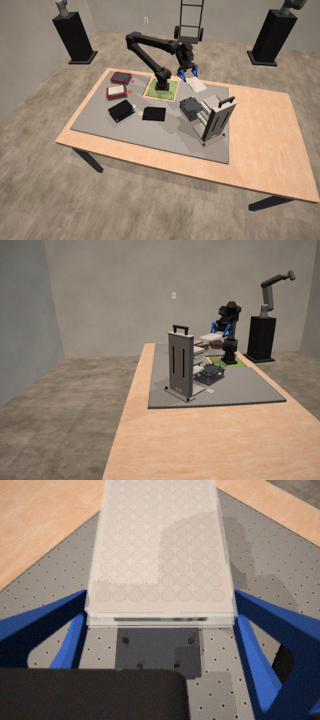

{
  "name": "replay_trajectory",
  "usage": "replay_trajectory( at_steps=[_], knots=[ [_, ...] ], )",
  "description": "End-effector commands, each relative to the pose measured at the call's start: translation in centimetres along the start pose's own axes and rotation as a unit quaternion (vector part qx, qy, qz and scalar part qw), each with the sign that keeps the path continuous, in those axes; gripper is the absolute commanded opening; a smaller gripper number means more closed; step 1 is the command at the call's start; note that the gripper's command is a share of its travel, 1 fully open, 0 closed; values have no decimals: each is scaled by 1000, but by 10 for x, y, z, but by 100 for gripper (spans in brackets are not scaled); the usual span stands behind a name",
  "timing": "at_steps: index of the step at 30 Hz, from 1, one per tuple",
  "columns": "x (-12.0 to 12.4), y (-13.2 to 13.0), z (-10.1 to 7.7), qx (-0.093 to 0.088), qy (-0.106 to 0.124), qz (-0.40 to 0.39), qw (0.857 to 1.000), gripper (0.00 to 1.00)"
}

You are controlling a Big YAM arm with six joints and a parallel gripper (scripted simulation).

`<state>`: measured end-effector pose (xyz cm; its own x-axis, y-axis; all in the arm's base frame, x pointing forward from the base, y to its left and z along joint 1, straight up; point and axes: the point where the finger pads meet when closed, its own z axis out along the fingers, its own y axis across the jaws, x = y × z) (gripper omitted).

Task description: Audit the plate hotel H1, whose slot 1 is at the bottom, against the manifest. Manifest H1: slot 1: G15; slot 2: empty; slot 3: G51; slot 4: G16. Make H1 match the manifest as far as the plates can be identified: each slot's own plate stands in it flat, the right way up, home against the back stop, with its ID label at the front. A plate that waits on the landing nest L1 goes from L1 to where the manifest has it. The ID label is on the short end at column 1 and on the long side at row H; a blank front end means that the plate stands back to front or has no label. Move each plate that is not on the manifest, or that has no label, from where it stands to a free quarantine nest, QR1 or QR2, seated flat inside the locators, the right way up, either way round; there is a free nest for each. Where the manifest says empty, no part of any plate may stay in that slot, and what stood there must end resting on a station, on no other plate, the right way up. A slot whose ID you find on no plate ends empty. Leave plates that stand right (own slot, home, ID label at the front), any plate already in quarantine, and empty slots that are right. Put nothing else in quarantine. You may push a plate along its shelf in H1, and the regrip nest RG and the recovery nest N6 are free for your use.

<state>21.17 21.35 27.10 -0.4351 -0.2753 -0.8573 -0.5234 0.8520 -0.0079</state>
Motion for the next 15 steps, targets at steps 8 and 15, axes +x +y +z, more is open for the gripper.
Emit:
replay_trajectory(
  at_steps=[8, 15],
  knots=[
    [-54, 6, -27, -13, -38, 16, 999, 86],
    [-58, 6, -29, -13, -37, 16, 999, 86]
  ],
)
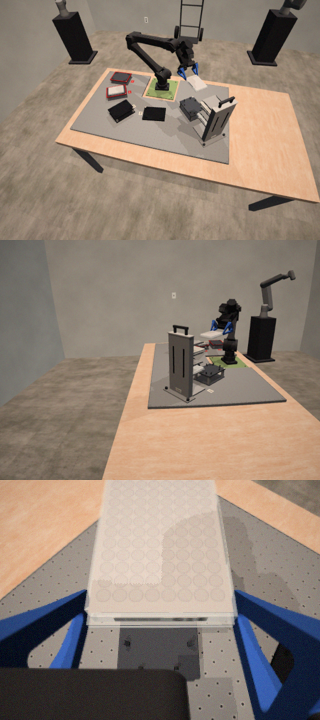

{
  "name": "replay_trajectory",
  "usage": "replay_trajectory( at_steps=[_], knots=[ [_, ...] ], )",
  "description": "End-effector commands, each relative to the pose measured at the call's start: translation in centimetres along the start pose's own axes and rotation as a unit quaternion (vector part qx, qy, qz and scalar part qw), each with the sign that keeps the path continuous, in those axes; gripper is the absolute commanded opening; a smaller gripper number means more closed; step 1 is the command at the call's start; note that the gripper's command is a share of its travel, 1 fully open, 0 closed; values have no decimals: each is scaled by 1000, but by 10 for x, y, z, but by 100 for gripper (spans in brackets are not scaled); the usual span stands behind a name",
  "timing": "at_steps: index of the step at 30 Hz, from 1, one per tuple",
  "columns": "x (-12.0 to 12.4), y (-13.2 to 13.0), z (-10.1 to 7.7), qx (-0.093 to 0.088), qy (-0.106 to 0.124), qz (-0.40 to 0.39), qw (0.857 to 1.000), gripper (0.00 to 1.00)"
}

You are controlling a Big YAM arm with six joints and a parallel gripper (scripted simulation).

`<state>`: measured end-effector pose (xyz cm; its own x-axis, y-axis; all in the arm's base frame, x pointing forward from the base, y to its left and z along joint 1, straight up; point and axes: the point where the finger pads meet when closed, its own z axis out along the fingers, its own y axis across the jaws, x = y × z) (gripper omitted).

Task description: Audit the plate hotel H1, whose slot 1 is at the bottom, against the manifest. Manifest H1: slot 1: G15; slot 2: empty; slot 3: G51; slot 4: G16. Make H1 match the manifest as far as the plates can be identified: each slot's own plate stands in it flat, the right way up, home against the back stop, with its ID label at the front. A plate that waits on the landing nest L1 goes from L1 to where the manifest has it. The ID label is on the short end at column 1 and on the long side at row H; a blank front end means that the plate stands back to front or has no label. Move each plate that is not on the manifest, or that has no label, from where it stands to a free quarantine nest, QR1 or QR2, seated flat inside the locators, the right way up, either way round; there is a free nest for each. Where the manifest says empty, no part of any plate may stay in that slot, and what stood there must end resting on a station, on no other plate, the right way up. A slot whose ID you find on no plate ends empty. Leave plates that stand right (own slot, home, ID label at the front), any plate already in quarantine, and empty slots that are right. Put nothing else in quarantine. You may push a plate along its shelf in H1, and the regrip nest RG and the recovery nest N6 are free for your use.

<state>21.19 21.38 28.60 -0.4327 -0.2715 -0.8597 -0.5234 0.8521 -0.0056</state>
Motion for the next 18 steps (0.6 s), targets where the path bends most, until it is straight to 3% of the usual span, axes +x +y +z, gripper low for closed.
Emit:
replay_trajectory(
  at_steps=[1, 14, 18],
  knots=[
    [-47, 6, -23, -13, -37, 16, 999, 86],
    [-56, 6, -28, -13, -37, 16, 999, 86],
    [-63, 6, -32, -17, -52, 23, 998, 86]
  ],
)
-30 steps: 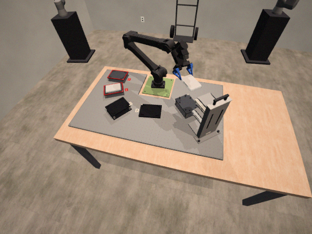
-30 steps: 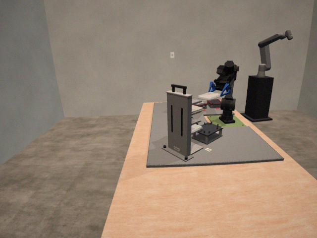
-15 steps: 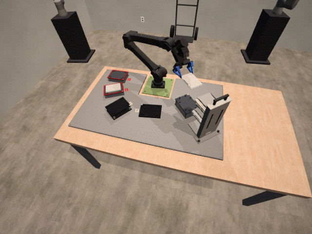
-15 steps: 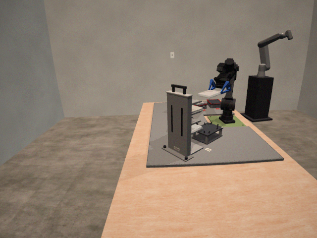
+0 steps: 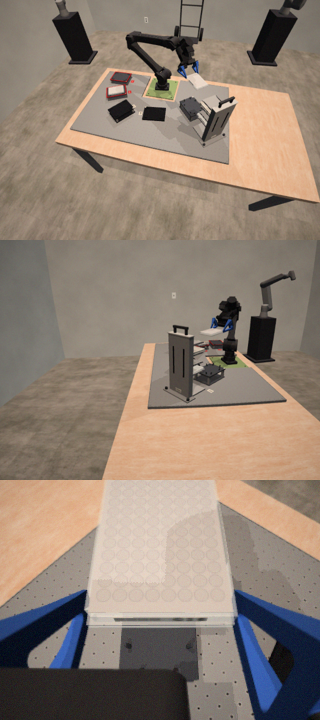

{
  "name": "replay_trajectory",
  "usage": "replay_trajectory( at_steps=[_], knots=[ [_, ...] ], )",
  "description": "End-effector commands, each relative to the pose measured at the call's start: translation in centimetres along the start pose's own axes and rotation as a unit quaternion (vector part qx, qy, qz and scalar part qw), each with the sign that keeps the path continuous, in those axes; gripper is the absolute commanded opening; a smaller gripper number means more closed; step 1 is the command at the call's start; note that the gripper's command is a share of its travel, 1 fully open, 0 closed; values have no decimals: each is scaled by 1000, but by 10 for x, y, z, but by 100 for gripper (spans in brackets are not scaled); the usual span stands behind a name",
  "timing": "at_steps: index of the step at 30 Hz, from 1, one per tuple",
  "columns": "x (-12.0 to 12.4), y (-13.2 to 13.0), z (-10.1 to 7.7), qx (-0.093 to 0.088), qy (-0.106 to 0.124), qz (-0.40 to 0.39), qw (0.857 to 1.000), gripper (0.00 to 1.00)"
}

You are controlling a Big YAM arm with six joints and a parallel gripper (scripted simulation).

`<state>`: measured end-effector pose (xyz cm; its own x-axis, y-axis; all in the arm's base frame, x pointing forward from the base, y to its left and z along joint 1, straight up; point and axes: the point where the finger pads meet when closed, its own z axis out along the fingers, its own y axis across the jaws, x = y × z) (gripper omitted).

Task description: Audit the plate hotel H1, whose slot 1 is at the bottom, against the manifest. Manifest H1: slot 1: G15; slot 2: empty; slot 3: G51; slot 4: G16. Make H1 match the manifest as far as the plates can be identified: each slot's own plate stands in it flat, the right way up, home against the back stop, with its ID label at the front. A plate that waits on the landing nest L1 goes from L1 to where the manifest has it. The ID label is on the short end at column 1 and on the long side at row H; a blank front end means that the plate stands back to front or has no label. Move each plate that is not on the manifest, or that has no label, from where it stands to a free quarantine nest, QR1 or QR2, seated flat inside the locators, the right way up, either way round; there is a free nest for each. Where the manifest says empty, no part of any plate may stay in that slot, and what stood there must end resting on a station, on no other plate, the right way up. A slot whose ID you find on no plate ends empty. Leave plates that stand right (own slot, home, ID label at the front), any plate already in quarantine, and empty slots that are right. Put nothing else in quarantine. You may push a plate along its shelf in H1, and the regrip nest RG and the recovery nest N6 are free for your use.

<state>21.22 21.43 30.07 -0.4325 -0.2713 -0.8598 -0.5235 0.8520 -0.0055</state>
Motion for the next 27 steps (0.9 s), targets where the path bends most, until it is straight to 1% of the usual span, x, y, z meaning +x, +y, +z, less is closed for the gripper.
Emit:
replay_trajectory(
  at_steps=[1, 7, 8, 10, 17, 23, 27],
  knots=[
    [-51, 6, -25, -17, -54, 24, 998, 86],
    [-49, 6, -24, -17, -53, 23, 998, 86],
    [-49, 4, -19, -13, -49, 21, 999, 86],
    [-50, 1, -16, -8, -49, 18, 999, 86],
    [-51, 1, -11, -8, -49, 18, 999, 86],
    [-49, 1, -2, -7, -46, 16, 999, 86],
    [-53, 1, 1, -7, -48, 16, 999, 86]
  ],
)
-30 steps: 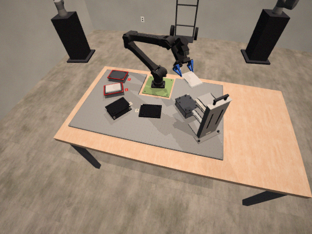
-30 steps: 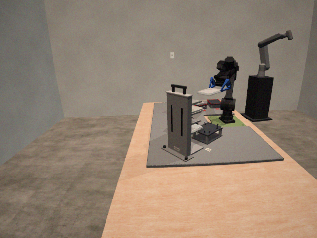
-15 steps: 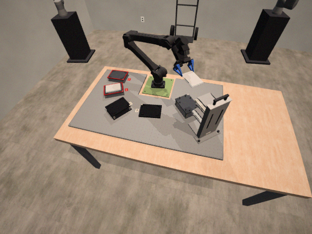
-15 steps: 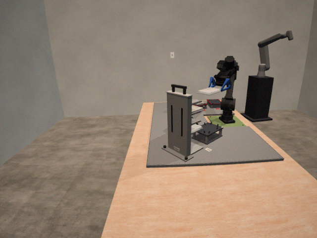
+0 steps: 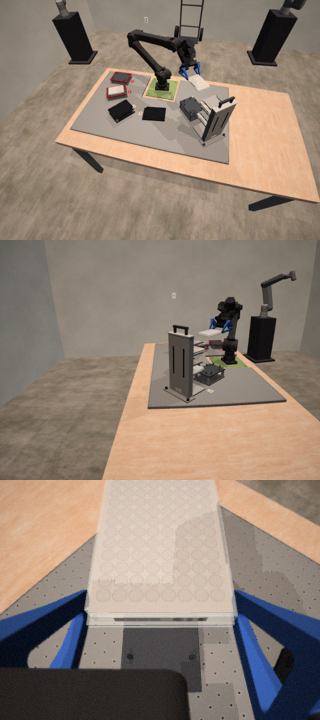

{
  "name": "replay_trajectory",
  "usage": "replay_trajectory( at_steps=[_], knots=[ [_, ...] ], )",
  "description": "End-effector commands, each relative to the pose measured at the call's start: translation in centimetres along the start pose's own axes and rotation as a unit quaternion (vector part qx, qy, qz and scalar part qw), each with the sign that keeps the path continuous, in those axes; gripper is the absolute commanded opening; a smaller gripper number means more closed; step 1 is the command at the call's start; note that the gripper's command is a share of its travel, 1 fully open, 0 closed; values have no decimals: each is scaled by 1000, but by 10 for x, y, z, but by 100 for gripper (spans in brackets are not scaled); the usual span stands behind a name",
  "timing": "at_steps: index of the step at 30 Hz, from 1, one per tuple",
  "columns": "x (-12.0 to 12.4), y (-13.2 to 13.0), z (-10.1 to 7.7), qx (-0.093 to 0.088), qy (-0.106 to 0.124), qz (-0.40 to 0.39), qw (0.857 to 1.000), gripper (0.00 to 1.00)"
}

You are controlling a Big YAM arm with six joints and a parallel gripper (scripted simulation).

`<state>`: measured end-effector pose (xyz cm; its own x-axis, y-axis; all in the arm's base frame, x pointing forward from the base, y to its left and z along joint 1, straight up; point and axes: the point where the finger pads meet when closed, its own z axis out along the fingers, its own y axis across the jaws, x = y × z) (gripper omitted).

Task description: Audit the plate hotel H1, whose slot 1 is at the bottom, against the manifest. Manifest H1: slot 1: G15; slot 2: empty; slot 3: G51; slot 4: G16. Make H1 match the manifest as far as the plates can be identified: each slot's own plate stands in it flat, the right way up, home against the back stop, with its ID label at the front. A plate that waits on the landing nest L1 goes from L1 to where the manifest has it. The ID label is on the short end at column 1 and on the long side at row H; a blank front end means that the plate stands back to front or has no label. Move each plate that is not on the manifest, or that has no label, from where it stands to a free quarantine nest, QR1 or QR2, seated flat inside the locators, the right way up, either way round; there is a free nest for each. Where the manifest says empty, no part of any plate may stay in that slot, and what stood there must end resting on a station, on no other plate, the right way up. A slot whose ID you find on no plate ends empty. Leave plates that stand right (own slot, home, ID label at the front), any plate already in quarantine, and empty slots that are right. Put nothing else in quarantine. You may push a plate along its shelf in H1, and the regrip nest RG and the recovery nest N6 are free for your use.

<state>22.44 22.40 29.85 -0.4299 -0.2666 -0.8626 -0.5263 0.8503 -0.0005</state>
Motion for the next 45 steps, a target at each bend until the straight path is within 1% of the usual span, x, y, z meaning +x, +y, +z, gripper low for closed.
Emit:
replay_trajectory(
  at_steps=[1, 45],
  knots=[
    [-49, 0, -13, -5, -47, 15, 999, 86],
    [-74, -1, 19, -4, -49, 13, 999, 86]
  ],
)
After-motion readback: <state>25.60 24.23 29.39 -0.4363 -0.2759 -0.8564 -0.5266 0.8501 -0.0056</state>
